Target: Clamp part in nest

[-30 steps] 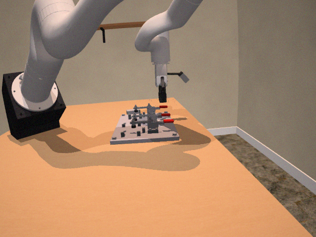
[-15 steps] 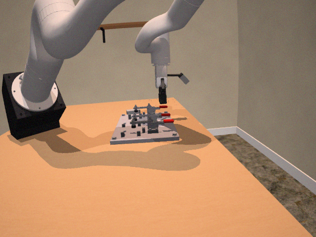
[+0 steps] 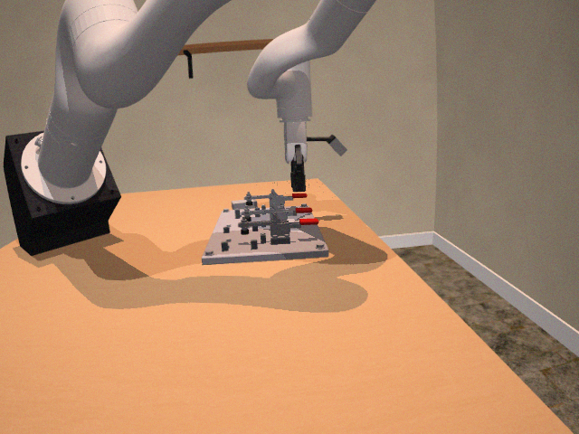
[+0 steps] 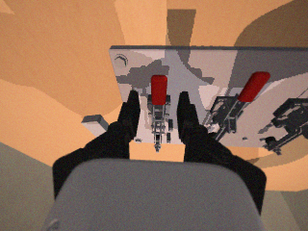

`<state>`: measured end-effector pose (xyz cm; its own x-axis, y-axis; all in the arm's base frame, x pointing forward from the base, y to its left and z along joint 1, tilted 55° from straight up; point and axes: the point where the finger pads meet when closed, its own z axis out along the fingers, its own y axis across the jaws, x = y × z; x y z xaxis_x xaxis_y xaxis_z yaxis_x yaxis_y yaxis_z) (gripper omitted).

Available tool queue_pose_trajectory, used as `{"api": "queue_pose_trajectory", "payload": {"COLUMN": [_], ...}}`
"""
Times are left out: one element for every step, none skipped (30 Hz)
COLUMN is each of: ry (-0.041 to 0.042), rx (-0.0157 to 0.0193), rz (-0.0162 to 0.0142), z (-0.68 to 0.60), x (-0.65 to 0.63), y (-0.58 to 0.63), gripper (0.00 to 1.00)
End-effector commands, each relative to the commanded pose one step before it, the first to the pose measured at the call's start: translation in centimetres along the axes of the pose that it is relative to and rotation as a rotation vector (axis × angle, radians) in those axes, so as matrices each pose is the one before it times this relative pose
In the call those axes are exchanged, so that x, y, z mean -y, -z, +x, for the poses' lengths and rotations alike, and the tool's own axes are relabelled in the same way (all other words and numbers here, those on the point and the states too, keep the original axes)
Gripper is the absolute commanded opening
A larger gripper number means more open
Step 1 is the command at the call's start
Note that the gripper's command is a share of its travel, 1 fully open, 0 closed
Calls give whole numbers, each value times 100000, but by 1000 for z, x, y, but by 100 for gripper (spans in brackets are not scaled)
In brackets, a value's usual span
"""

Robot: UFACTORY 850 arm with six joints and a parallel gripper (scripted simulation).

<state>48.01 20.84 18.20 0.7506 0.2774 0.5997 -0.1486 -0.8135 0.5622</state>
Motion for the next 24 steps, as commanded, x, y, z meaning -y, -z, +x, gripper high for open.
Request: {"api": "queue_pose_trajectory", "payload": {"ry": [-20,0,0,0,0,0,0,0,0,0,0,0,0,0,0,0,0,0,0,0,0,0,0,0], "rx": [-67,0,0,1,-1,0,0,0,0,0,0,0,0,0,0,0,0,0,0,0,0,0,0,0], "rz": [57,0,0,1,-1,0,0,0,0,0,0,0,0,0,0,0,0,0,0,0,0,0,0,0], "z": [40,3,3,3,4,3,3,3,2,2,2,0,0,1,1,0,0,0,0,0,0,0,0,0], "x": [29,2,2,2,2,2,2,2,2,1,1,0,0,1,0,0,0,0,0,0,0,0,0,0], "y": [-604,-256,-272,-280,-281,-273,-259,-237,-209,-177,-142,0,0,-106,-71,-40,-16,-2,0,0,0,0,0,0], "gripper": [47,47,47,47,47,47,47,47,47,47,47,47,47,47,47,47,47,47,47,47,47,47,47,47]}}
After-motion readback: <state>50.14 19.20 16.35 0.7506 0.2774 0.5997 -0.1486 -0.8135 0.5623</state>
